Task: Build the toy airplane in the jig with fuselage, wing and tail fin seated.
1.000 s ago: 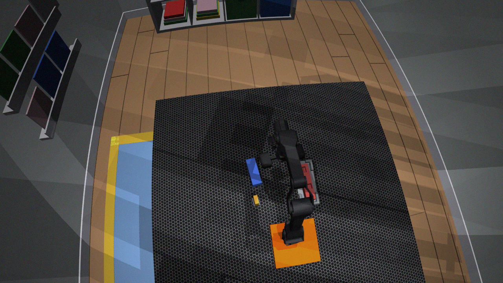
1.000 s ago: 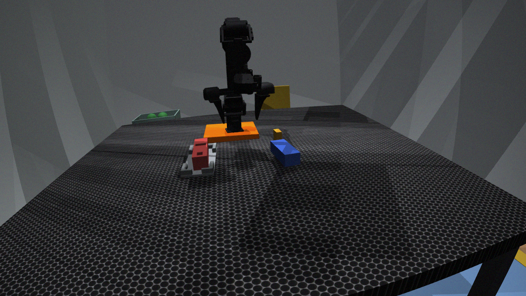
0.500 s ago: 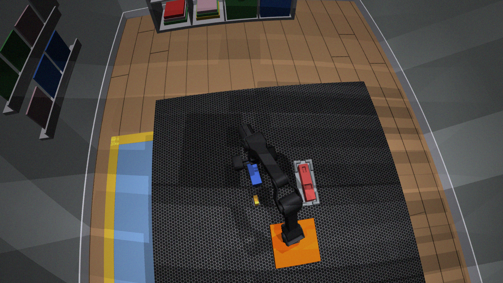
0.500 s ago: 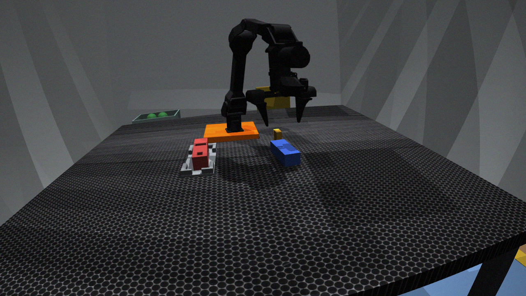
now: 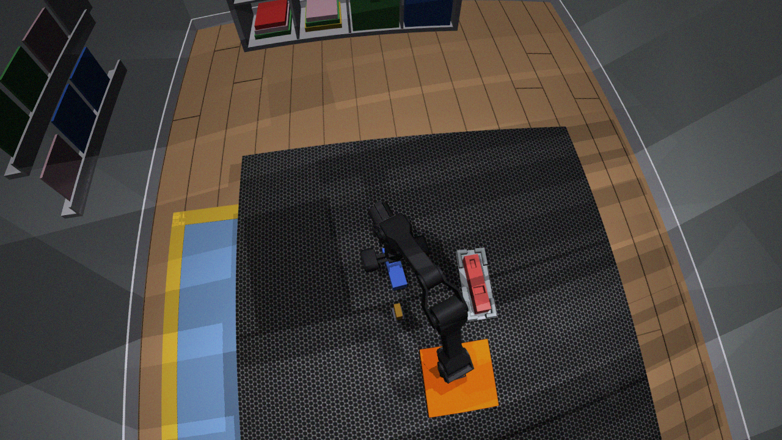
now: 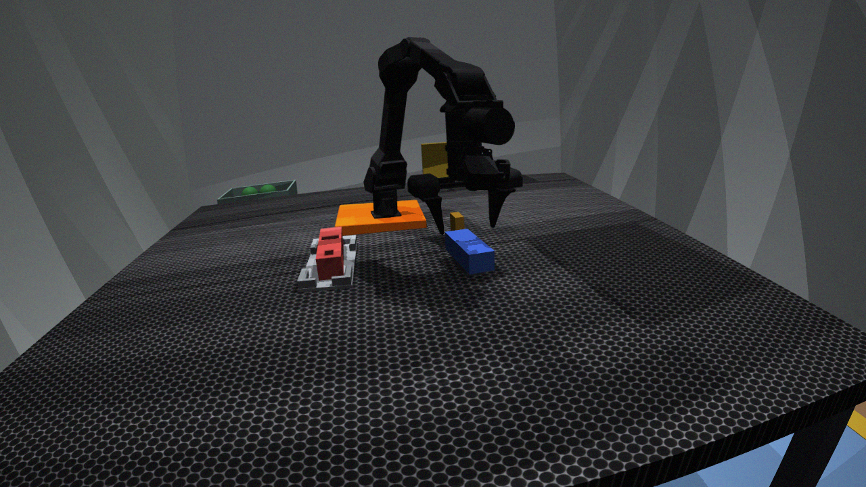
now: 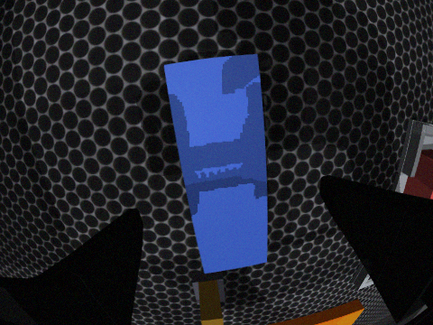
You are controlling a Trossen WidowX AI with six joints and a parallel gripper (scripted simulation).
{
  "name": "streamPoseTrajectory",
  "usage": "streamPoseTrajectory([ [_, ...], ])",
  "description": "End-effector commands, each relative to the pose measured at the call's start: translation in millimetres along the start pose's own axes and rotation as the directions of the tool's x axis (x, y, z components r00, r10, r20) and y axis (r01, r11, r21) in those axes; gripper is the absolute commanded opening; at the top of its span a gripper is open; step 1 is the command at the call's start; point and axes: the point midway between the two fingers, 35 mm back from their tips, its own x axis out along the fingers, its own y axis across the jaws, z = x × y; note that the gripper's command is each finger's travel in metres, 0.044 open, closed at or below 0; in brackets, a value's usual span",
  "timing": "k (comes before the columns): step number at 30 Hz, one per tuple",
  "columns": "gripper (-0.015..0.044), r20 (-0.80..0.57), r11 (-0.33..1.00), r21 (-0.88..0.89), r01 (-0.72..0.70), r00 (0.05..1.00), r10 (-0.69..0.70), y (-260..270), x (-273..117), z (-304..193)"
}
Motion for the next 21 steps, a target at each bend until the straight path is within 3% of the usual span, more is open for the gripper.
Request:
streamPoseTrajectory([
  [1, 0.0440, -0.005, 1.000, 0.005, -0.002, 1.000, 0.002, 0, 8, -1],
  [21, 0.0440, -0.005, 1.000, 0.005, -0.002, 1.000, 0.002, 1, 41, -1],
])
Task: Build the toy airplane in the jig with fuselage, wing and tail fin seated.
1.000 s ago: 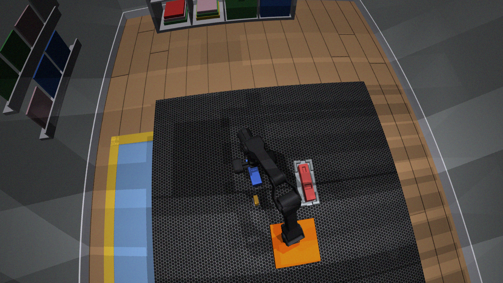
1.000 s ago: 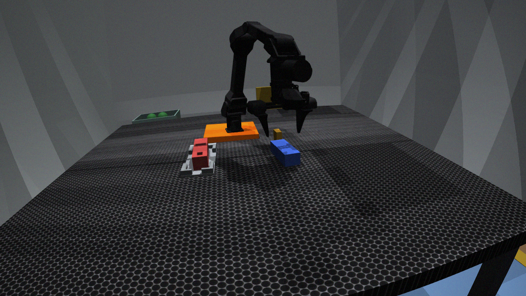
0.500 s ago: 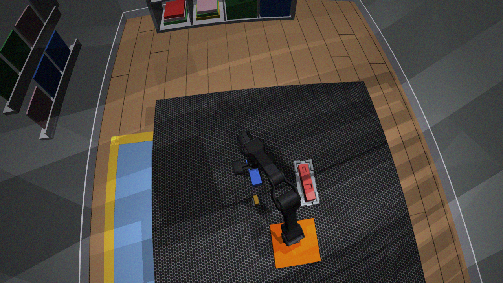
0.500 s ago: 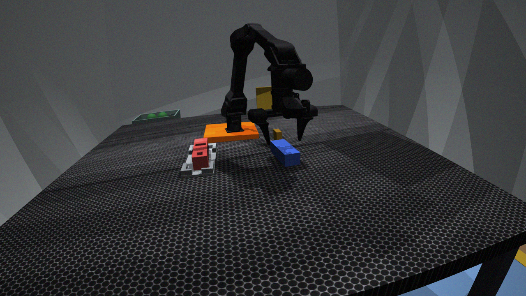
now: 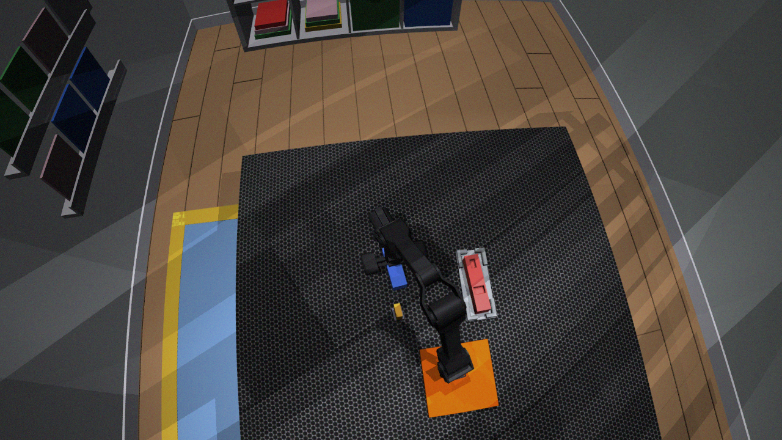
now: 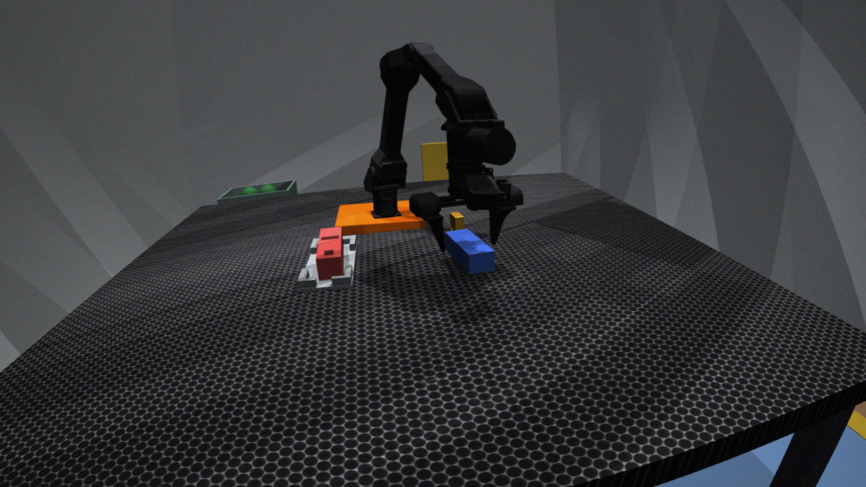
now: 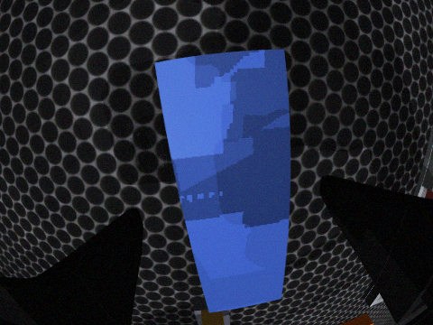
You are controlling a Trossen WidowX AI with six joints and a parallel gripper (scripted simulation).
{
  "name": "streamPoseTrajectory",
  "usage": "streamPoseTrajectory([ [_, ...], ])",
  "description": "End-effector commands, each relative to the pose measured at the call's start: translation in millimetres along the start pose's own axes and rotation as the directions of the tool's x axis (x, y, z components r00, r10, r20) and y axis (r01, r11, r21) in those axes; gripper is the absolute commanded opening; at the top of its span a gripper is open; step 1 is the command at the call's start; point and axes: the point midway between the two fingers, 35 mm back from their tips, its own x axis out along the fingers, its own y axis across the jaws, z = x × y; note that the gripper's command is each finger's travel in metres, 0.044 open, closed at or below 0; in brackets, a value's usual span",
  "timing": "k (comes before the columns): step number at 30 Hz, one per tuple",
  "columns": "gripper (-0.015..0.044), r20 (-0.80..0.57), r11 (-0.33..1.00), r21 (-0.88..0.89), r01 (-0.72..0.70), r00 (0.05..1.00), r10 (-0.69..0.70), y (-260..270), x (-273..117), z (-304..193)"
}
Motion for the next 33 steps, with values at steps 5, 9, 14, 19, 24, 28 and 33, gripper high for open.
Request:
streamPoseTrajectory([
  [5, 0.0440, -0.011, 1.000, 0.005, -0.001, 1.000, 0.001, 0, 15, -2],
  [9, 0.0335, -0.011, 1.000, 0.005, -0.001, 1.000, 0.001, 0, 15, -2],
  [14, 0.0204, -0.011, 1.000, 0.005, -0.001, 1.000, 0.001, 0, 15, -2],
  [19, 0.0151, -0.011, 1.000, 0.005, -0.001, 1.000, 0.001, 0, 15, -2],
  [24, 0.0059, -0.006, 1.000, 0.009, -0.005, 1.000, 0.005, 0, 13, -1],
  [28, 0.0000, 0.022, 0.999, 0.029, -0.030, 0.999, 0.029, -3, 1, 3],
  [33, 0.0000, 0.025, 0.999, 0.031, -0.032, 0.999, 0.032, -3, -9, 6],
])
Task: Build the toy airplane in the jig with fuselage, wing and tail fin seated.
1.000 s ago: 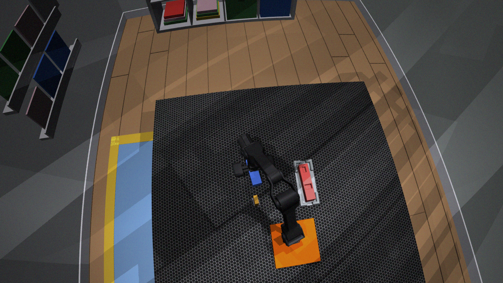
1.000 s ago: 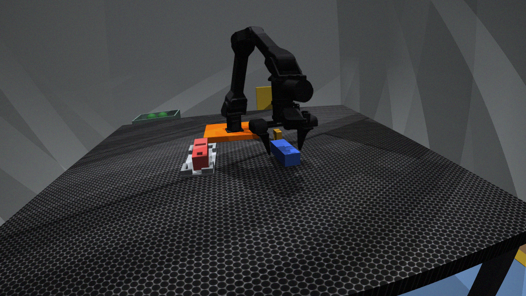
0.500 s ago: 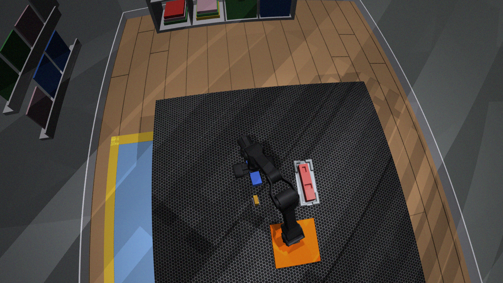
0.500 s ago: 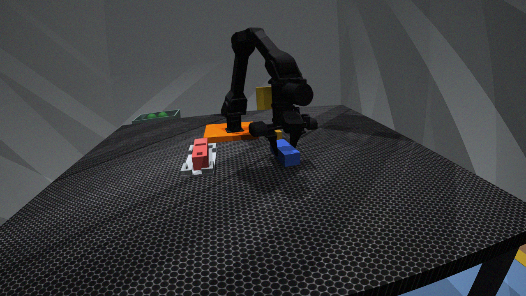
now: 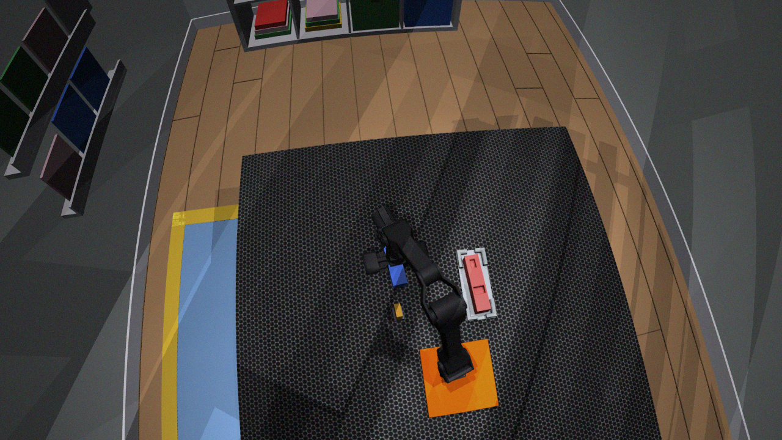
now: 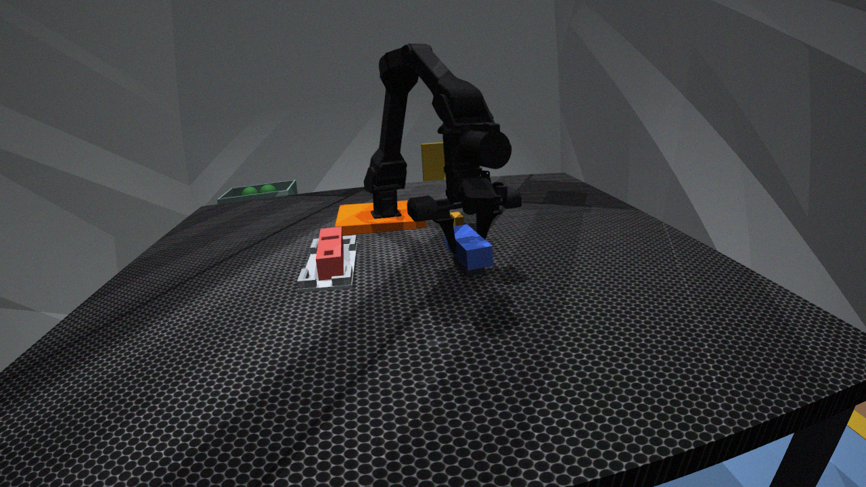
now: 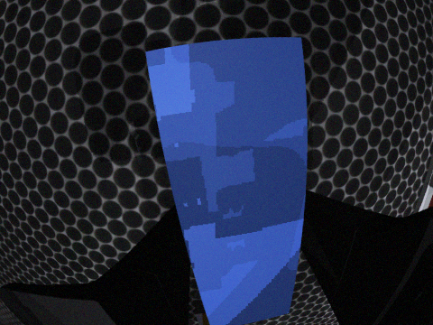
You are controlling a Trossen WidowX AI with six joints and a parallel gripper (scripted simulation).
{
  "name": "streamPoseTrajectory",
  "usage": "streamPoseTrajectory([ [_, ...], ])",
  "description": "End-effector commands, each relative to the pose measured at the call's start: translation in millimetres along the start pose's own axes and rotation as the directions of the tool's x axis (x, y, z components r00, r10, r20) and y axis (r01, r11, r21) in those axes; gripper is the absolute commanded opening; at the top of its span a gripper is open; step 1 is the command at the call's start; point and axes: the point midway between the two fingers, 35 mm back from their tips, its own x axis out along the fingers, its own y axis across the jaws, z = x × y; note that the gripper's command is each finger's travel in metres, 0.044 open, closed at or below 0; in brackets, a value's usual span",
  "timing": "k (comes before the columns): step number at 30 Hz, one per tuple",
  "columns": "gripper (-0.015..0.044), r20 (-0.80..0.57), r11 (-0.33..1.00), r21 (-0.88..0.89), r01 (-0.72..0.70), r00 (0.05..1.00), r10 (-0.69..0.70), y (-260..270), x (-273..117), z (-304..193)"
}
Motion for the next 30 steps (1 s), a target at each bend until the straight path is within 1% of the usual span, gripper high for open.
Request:
streamPoseTrajectory([
  [1, 0.0000, 0.025, 1.000, 0.007, -0.009, 1.000, 0.008, 1, -16, 6],
  [30, 0.0000, -0.006, 1.000, -0.016, 0.020, 1.000, -0.020, 6, -108, 1],
])
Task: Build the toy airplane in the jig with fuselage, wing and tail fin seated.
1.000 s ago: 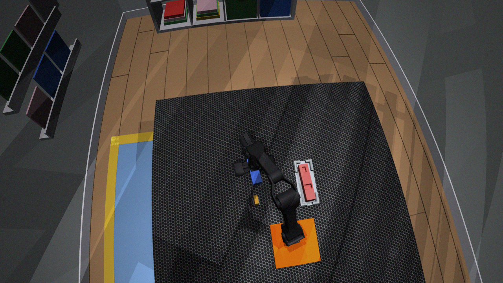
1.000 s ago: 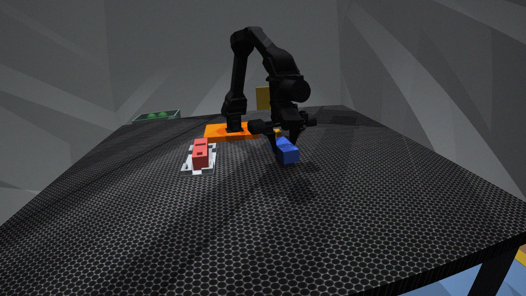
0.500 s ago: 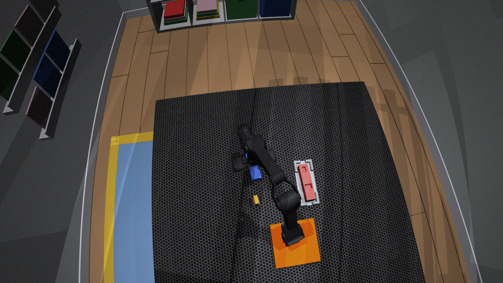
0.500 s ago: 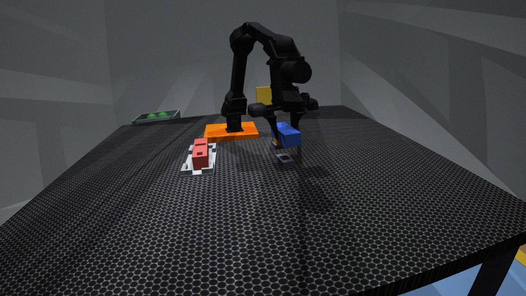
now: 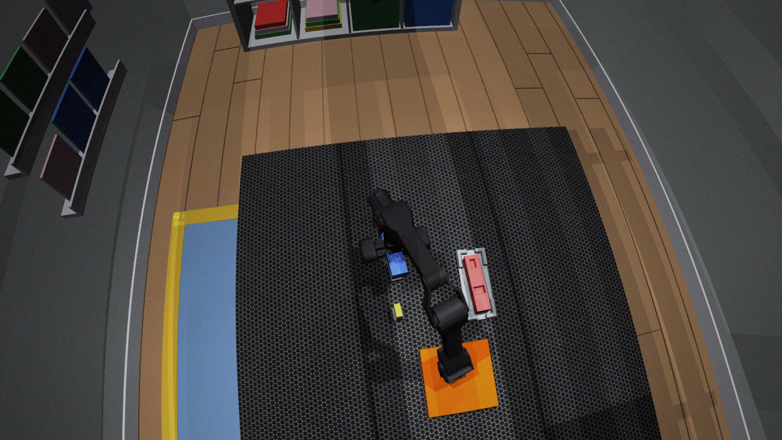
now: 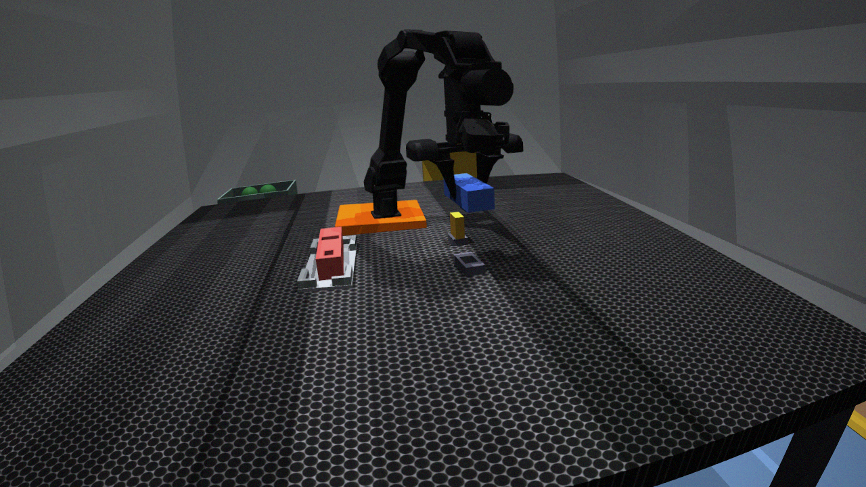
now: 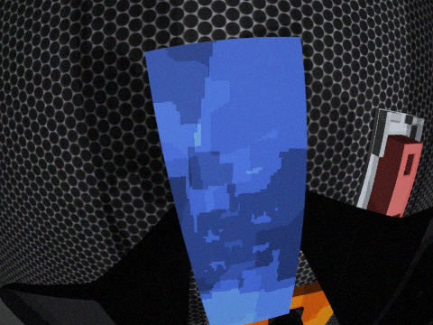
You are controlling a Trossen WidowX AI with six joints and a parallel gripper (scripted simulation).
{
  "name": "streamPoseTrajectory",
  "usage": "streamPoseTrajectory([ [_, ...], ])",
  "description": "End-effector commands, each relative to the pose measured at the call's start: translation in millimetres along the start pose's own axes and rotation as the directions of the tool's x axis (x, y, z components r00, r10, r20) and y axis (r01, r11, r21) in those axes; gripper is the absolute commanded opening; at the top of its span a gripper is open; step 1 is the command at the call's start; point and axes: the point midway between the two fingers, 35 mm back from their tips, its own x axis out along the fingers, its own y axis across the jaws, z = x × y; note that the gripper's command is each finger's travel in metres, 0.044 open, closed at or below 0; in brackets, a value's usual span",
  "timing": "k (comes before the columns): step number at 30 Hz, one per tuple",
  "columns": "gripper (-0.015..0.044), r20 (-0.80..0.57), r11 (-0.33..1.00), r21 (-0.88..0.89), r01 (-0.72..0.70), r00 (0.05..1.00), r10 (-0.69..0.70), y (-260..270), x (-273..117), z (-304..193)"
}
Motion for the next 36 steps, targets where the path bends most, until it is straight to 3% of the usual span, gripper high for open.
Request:
streamPoseTrajectory([
  [1, 0.0000, 0.004, 1.000, -0.009, 0.007, 1.000, -0.007, 0, -16, -3],
  [7, 0.0000, 0.002, 1.000, -0.020, 0.009, 1.000, -0.009, -3, -21, -4],
  [36, 0.0000, 0.001, 0.888, -0.459, 0.018, 1.000, -0.020, -95, -12, -24],
])
